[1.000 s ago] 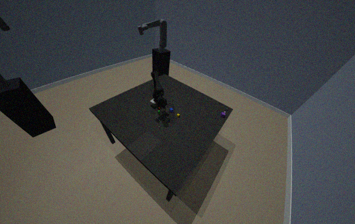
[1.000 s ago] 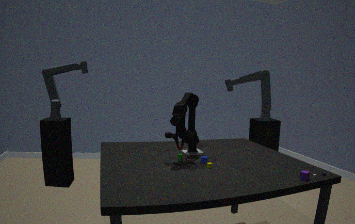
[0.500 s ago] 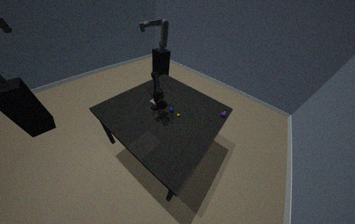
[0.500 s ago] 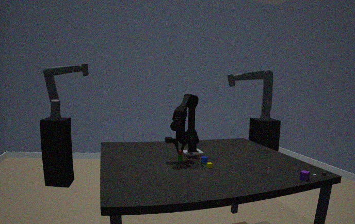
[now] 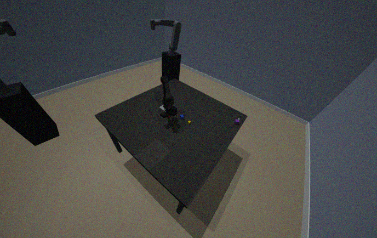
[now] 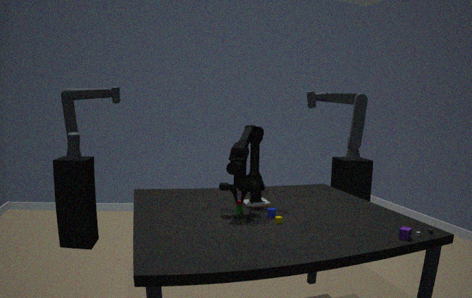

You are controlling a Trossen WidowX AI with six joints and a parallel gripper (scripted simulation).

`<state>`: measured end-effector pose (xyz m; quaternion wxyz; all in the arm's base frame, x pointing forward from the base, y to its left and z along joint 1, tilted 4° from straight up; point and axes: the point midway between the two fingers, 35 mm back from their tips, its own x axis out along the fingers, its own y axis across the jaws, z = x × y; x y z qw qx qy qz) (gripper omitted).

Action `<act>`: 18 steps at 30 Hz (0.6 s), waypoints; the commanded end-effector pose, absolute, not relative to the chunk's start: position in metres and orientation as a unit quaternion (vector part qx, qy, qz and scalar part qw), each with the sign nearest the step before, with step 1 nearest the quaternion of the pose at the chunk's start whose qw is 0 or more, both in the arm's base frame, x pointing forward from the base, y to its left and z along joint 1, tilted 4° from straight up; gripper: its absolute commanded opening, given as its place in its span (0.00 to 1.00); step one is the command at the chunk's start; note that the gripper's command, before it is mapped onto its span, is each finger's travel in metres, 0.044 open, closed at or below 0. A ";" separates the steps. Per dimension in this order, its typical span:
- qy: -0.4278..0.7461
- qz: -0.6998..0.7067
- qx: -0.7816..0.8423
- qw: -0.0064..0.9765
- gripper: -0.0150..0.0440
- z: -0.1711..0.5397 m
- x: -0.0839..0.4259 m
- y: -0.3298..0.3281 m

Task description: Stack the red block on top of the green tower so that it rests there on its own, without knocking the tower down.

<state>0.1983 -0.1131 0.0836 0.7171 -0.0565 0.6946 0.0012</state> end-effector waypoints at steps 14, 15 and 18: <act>0.695 0.001 -0.056 0.717 0.39 0.084 0.198 -0.113; 0.695 0.001 -0.056 0.717 0.43 0.084 0.198 -0.113; 0.695 0.001 -0.056 0.717 0.57 0.084 0.198 -0.113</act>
